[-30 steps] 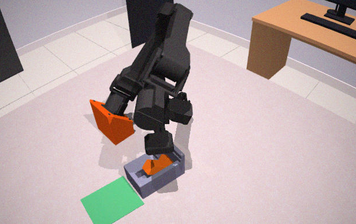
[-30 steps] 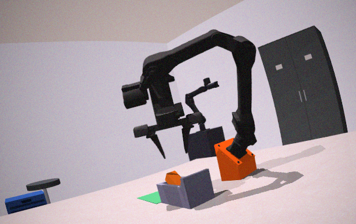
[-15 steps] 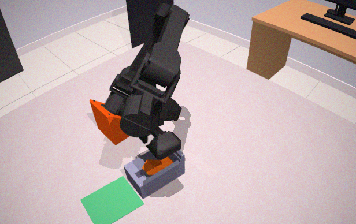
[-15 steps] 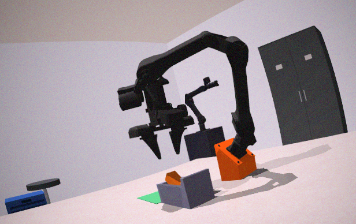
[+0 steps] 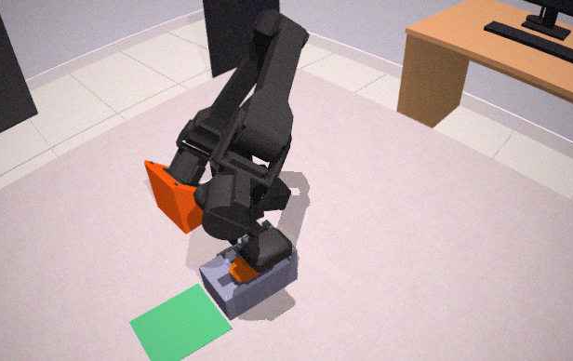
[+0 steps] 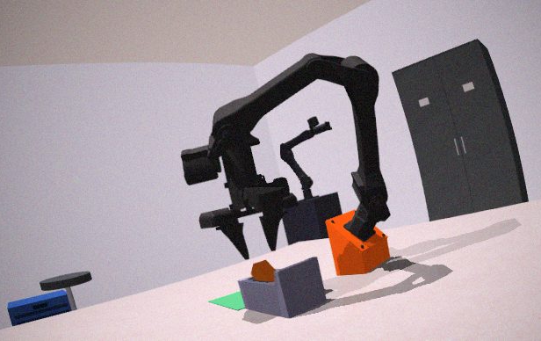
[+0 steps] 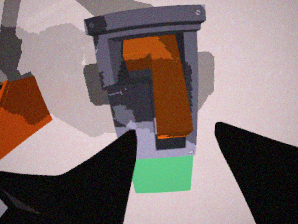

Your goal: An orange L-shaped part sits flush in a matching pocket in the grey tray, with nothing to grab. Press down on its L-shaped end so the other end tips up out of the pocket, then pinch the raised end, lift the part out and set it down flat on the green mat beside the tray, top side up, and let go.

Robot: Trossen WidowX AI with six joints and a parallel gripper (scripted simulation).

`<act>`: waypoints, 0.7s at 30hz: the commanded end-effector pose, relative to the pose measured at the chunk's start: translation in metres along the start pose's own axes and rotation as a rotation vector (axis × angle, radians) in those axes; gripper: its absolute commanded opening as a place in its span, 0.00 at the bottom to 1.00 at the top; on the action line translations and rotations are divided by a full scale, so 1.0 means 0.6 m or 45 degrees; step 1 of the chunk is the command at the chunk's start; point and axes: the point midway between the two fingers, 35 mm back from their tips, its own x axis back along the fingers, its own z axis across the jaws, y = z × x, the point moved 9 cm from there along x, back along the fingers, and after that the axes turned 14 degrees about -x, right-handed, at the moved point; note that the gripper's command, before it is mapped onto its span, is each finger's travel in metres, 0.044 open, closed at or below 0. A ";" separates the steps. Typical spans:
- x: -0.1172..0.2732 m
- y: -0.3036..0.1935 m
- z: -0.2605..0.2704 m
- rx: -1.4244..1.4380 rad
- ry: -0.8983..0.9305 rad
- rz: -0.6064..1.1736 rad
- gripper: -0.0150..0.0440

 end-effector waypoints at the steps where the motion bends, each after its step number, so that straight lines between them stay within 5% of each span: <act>1: -0.012 0.000 0.000 -0.004 0.000 -0.007 0.73; 21: -0.066 0.001 0.000 -0.004 0.000 -0.009 0.73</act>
